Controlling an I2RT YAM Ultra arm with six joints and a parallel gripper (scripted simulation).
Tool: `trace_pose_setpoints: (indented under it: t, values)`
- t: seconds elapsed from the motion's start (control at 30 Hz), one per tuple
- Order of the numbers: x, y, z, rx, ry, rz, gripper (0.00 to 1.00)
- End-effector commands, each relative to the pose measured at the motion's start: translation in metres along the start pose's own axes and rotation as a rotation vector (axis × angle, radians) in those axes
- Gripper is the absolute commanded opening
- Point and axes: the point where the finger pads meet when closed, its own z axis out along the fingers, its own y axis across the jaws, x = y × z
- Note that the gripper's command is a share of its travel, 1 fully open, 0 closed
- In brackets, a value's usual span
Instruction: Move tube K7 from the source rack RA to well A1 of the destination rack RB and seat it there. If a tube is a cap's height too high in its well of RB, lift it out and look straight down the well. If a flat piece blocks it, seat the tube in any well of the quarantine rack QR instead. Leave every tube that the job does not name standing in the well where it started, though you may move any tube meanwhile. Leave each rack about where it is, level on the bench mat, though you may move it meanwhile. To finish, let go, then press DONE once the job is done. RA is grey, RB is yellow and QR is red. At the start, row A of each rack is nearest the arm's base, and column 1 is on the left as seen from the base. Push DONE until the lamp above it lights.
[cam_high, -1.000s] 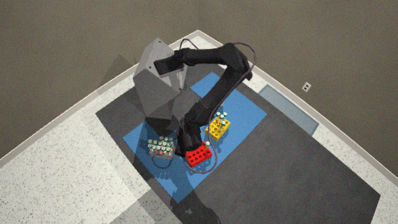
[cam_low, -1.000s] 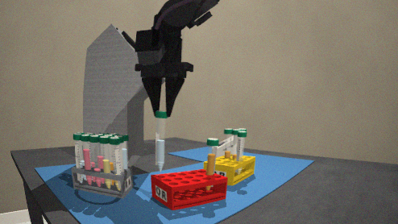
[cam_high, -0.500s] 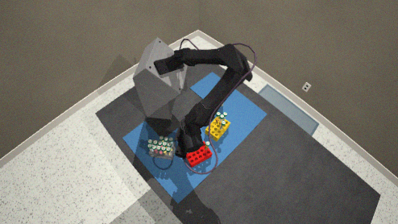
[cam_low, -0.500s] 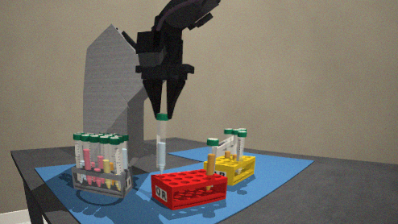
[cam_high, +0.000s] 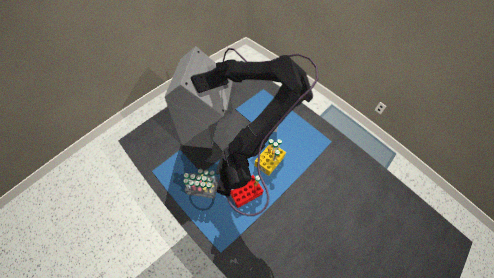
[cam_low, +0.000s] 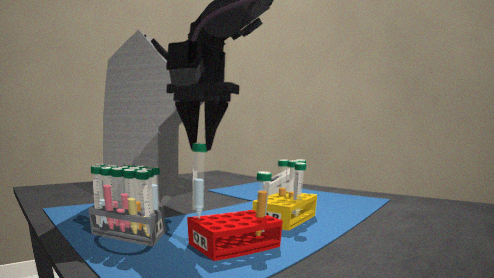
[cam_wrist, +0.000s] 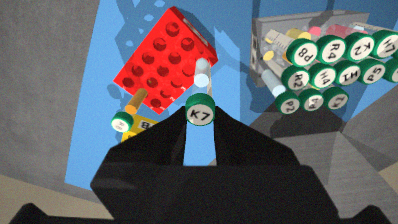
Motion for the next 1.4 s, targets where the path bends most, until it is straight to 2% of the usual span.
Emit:
trace_pose_setpoints:
  t: [0.0,0.07,0.13,0.33,0.37,0.43,0.67,1.37]
  values:
    - [0.002,-0.008,0.002,0.012,-0.007,0.020,0.00]
    - [-0.010,0.001,-0.002,0.000,-0.031,-0.002,0.00]
    - [-0.014,0.001,-0.001,-0.001,-0.035,0.000,0.00]
    - [-0.012,0.003,0.004,0.000,-0.027,-0.005,0.00]
    - [-0.017,0.006,-0.003,-0.007,-0.048,-0.009,0.00]
    - [-0.016,-0.001,0.002,-0.001,-0.036,0.004,0.00]
    - [-0.013,0.001,0.009,0.000,-0.028,-0.004,0.00]
    - [-0.017,0.000,0.016,-0.001,-0.033,0.001,0.00]
